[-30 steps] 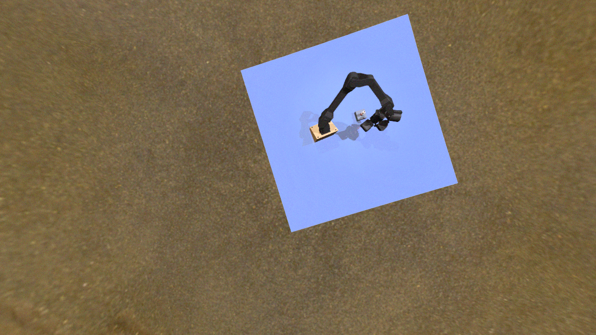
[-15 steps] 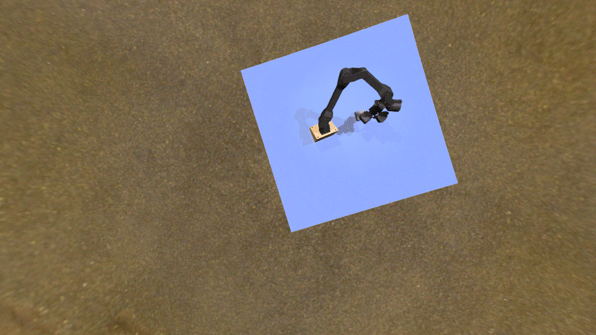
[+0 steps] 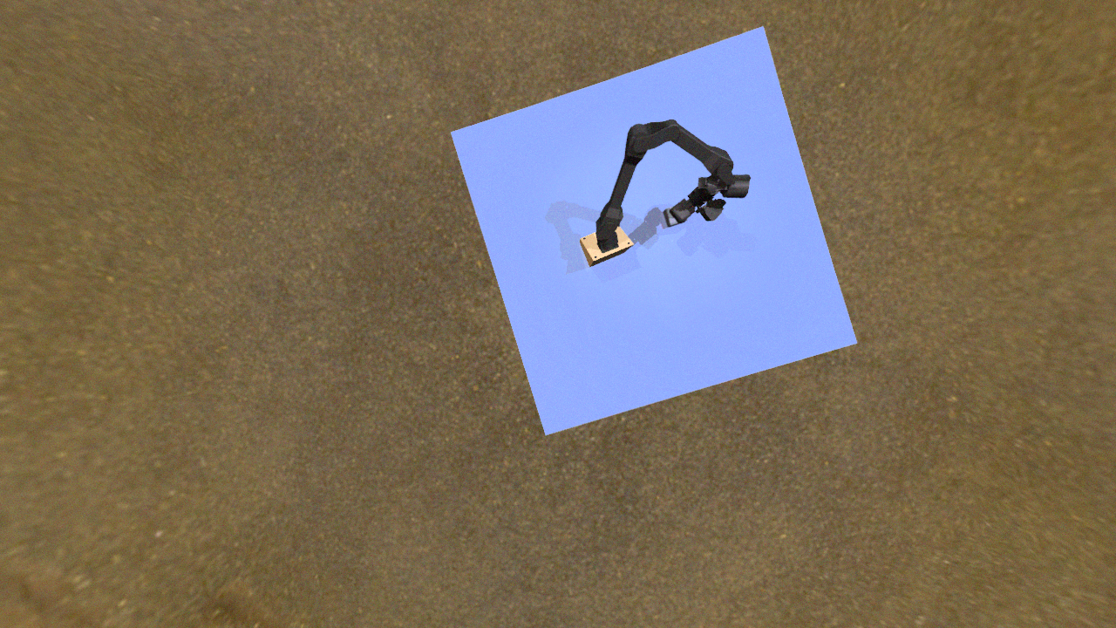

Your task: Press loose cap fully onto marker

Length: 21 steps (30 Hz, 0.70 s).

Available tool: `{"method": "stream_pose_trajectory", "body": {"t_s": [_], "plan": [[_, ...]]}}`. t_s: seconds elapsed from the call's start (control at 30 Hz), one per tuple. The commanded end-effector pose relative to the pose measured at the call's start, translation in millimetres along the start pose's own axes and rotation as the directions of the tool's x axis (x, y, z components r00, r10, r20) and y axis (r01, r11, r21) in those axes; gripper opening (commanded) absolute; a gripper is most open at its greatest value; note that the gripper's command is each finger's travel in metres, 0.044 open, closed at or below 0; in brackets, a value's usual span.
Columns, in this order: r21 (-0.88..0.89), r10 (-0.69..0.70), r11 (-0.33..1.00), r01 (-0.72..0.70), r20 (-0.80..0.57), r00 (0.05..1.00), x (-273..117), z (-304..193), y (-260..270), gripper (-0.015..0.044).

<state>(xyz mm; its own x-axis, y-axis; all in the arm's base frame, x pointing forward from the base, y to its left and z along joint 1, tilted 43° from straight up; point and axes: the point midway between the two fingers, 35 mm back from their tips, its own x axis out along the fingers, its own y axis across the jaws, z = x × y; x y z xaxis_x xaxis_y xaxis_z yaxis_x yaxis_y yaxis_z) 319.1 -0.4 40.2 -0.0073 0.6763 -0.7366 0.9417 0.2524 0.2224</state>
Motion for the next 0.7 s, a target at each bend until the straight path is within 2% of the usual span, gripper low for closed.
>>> {"method": "stream_pose_trajectory", "body": {"t_s": [0.0, 0.67], "plan": [[0.003, 0.0, 1.0, 0.0, -0.006, 1.0, 4, -3, 0, 0.0], [0.003, 0.001, 1.0, -0.001, -0.006, 1.0, 33, -2, 1, 0.0]]}}
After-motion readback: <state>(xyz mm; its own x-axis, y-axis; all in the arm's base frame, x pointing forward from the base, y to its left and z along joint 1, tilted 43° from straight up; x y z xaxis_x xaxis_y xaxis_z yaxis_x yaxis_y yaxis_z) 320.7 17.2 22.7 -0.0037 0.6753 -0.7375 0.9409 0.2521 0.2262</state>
